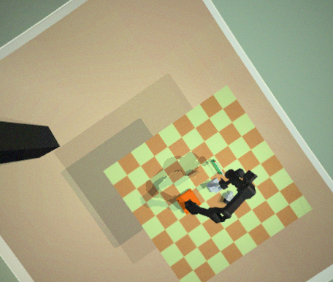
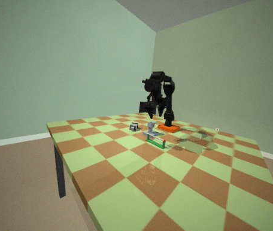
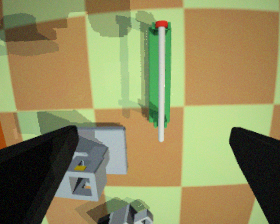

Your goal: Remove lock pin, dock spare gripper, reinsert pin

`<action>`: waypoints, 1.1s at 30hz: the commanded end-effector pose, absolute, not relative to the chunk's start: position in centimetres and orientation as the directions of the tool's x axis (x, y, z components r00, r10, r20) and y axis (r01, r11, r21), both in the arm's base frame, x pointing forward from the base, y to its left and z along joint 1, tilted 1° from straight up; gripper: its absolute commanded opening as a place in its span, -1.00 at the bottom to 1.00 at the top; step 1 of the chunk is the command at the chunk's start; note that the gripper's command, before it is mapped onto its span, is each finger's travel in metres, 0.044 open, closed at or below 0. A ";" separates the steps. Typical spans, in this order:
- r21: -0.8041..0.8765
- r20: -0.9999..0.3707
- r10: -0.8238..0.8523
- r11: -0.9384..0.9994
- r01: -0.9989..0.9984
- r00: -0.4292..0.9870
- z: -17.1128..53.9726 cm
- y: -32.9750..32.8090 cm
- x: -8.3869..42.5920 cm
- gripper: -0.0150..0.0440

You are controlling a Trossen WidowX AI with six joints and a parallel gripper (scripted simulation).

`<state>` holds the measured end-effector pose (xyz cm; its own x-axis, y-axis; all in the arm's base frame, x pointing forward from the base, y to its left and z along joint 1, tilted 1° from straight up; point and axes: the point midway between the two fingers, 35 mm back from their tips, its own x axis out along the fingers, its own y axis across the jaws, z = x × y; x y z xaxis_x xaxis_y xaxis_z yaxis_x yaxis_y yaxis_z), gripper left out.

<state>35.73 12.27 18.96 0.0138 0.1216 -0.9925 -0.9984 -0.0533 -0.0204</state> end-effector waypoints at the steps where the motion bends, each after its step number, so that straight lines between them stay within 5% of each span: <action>1: -0.011 -0.983 0.180 0.038 -0.999 0.017 18.2 9.2 36.3 1.00; 11: -0.029 -0.874 0.420 0.458 -0.889 0.245 16.5 -3.8 35.8 1.00; 20: -0.043 -0.706 0.437 0.760 -0.649 0.558 15.2 -13.7 31.1 1.00; 33: -0.044 -0.691 0.429 0.778 -0.627 0.581 12.1 -14.5 30.8 1.00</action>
<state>30.95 -14.56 13.98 0.5881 0.4194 -0.6916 -0.6258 0.7776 -0.0606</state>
